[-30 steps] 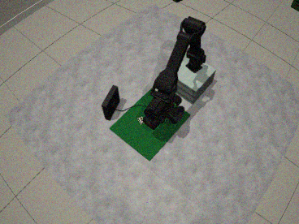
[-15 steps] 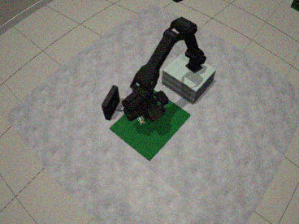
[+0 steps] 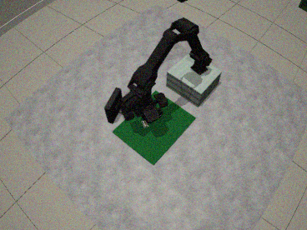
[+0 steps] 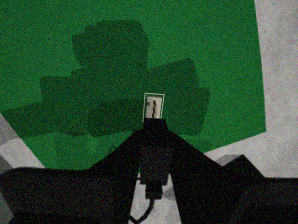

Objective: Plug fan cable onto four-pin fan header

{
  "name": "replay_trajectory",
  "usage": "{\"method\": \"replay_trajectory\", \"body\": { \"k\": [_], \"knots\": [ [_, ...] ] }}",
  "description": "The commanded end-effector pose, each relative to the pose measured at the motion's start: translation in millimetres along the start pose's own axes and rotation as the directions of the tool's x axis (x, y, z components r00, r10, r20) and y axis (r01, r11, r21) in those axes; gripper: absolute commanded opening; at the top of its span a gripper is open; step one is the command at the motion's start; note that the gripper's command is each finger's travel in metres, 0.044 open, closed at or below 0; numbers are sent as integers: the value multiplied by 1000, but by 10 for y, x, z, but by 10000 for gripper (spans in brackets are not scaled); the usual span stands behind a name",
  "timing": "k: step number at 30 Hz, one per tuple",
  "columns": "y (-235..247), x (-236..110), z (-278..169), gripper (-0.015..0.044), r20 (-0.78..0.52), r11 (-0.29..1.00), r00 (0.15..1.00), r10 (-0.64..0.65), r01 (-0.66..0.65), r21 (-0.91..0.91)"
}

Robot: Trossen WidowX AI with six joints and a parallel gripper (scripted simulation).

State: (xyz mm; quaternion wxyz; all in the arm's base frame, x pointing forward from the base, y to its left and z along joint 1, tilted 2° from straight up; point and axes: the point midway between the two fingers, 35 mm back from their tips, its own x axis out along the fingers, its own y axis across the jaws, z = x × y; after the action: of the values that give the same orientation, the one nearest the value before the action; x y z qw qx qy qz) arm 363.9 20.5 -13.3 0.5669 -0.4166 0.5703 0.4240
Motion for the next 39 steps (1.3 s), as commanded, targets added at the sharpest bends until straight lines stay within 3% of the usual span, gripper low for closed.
{"method": "replay_trajectory", "body": {
  "k": [1, 19, 24, 39],
  "knots": [
    [-22, -26, 35, 0, -1, 1000, 1000, -4, 4, 10],
    [-27, -29, 58, 0, -1, 1000, 1000, -4, 4, 11],
    [-26, 191, 63, 0, -1, 1000, 1000, -4, 4, 11],
    [-21, 192, 61, 0, -1, 1000, 1000, -4, 4, 11]
  ]
}}
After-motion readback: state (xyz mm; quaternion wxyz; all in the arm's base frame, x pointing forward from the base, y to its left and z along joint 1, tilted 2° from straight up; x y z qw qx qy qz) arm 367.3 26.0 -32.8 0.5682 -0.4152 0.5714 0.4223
